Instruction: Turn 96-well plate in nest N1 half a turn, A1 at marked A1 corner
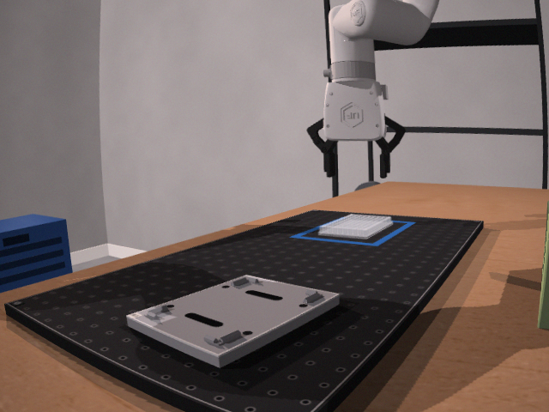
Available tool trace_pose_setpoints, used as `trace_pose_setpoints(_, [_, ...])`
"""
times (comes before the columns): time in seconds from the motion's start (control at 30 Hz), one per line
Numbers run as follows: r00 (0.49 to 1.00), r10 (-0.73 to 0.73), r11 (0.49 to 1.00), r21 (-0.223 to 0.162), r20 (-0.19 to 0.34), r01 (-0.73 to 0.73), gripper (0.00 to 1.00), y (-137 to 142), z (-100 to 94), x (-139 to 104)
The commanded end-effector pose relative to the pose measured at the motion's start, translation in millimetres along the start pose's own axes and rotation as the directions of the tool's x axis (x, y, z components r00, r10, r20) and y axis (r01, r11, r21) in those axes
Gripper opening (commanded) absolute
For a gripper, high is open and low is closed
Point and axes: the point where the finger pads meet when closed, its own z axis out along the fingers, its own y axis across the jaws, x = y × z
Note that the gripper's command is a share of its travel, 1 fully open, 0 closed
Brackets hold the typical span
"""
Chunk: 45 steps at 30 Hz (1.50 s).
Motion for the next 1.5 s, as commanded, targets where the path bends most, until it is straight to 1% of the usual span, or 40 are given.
trace_pose_setpoints(0.0, [0.995, 0.102, 0.995, 0.000, -0.008, -0.102, 1.00, -1, -1.4, 1])
trace_pose_setpoints(0.1, [0.980, 0.201, 0.980, 0.001, -0.008, -0.201, 1.00, -1, -1.4, 1])
trace_pose_setpoints(0.53, [0.979, 0.205, 0.979, 0.001, -0.008, -0.205, 1.00, -1, -1.4, 1])
trace_pose_setpoints(1.47, [0.979, 0.205, 0.979, 0.000, -0.008, -0.205, 1.00, -1, 42.0, 1])
